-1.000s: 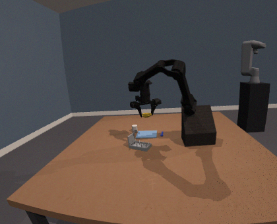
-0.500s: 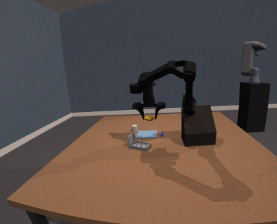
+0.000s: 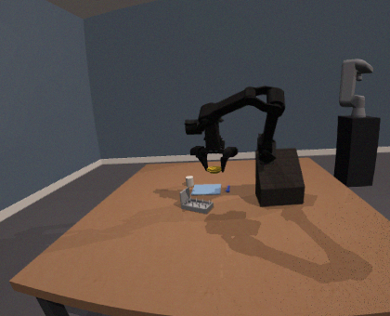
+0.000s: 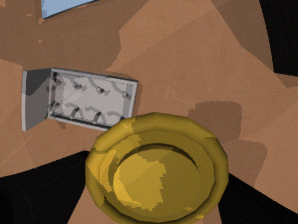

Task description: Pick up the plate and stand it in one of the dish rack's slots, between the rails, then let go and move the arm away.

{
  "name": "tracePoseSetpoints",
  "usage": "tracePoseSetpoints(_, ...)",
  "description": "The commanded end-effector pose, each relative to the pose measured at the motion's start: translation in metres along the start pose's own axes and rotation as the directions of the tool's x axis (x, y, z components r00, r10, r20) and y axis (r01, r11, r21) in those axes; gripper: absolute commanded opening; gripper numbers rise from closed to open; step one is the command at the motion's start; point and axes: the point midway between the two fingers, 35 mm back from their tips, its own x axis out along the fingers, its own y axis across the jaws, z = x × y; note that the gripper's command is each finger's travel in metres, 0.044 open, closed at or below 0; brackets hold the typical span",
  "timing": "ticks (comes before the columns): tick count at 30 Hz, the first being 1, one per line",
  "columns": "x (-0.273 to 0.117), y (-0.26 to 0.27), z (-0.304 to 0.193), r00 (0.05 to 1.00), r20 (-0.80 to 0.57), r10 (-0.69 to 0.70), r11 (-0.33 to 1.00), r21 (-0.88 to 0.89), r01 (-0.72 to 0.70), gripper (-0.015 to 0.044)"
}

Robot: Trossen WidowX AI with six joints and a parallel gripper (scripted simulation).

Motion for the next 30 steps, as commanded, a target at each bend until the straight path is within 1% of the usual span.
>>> tracePoseSetpoints(1,0.010,-0.002,0.006,0.998,0.066,-0.010,1.000,-0.016,0.011,0.0000)
tracePoseSetpoints(8,0.033,-0.003,0.019,0.974,0.227,-0.010,0.996,-0.087,0.031,0.0000)
tracePoseSetpoints(16,0.054,-0.001,0.033,0.919,0.394,0.025,0.983,-0.177,0.049,0.0000)
tracePoseSetpoints(30,0.085,0.003,0.047,0.791,0.589,0.166,0.934,-0.351,0.064,0.0000)
